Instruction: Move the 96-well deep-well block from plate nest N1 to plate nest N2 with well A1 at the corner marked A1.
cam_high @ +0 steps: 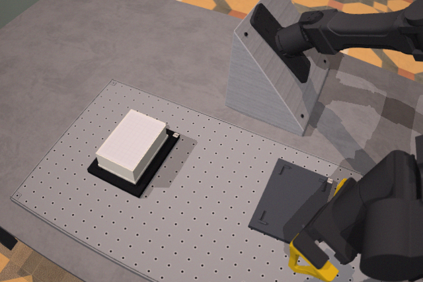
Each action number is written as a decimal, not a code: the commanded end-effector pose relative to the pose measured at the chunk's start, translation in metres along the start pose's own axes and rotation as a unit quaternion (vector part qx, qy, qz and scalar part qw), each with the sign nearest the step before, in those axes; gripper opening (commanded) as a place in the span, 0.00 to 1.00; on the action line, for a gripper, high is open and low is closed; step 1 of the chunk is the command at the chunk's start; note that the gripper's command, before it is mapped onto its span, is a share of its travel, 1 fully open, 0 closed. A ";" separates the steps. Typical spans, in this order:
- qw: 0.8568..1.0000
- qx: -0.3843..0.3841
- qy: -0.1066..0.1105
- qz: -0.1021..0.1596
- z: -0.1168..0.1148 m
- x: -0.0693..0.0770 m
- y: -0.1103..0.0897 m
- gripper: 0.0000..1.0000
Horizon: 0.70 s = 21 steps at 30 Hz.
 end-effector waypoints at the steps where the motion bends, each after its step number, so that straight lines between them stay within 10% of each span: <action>1: 0.999 -0.031 -0.010 -0.007 -0.008 0.010 -0.008 1.00; 21: 0.991 -0.130 0.004 -0.001 -0.054 -0.013 -0.075 1.00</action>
Point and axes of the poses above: the point where the finger pads meet when closed, its own x axis back along the fingers, its own z axis across the jaws, y = z × x, the point moved 7 cm from there along x, back along the fingers, and after that the axes turned 9 degrees about -x, right-handed, at the moved point
